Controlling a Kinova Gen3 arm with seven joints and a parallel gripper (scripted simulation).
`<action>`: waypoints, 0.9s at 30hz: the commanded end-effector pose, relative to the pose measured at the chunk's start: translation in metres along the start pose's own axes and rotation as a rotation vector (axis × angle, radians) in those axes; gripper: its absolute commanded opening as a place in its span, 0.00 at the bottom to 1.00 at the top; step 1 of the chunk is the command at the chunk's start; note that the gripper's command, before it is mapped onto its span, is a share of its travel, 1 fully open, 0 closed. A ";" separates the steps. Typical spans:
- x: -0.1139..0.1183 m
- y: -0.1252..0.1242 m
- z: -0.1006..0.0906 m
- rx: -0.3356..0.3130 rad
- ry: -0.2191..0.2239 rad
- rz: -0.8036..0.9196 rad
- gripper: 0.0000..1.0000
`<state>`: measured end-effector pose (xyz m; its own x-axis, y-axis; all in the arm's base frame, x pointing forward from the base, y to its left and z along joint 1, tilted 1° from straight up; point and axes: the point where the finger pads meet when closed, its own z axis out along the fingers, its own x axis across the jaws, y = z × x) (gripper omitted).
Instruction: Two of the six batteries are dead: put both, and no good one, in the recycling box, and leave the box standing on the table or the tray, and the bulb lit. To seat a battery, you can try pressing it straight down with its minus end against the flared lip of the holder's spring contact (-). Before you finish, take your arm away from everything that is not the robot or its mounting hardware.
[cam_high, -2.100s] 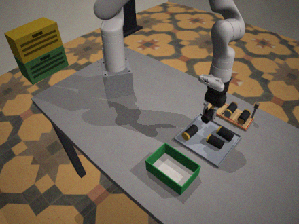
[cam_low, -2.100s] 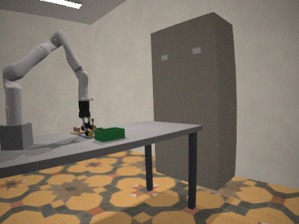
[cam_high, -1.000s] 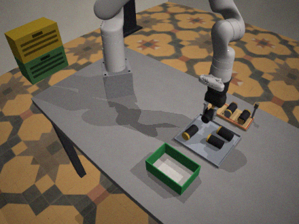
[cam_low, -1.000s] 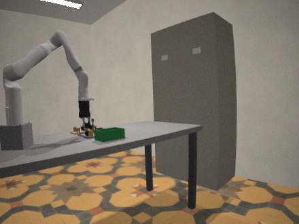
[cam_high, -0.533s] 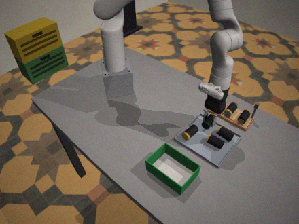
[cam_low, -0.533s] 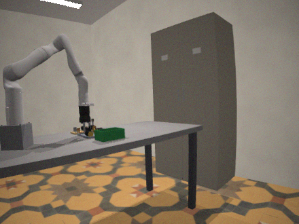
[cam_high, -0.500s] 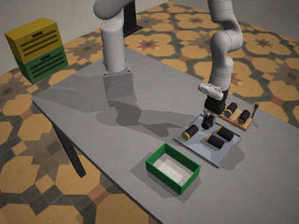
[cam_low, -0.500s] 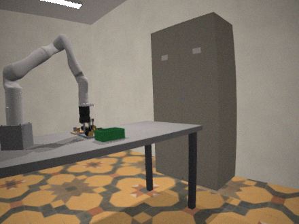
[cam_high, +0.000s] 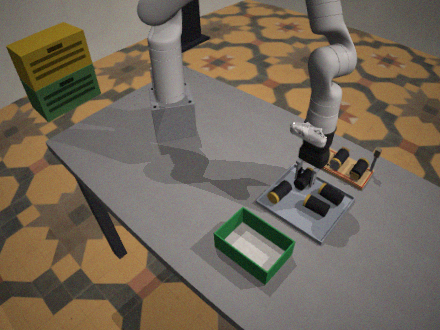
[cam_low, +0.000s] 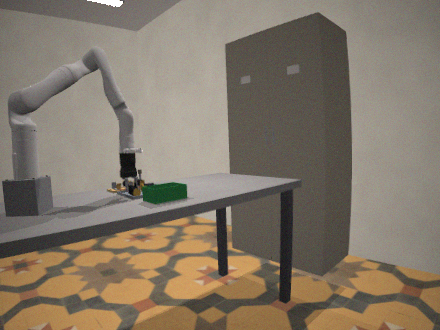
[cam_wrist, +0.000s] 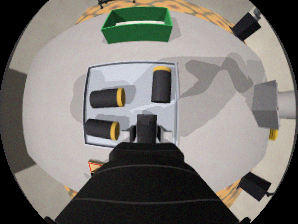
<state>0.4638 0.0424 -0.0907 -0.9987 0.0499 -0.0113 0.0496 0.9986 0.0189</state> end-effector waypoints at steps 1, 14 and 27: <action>-0.001 0.000 -0.001 0.000 -0.002 0.000 0.90; -0.001 0.000 -0.001 0.000 -0.002 0.000 0.90; -0.001 0.000 -0.014 0.000 -0.002 0.000 0.90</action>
<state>0.4617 0.0407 -0.0842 -0.9987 0.0517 -0.0054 0.0516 0.9985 0.0169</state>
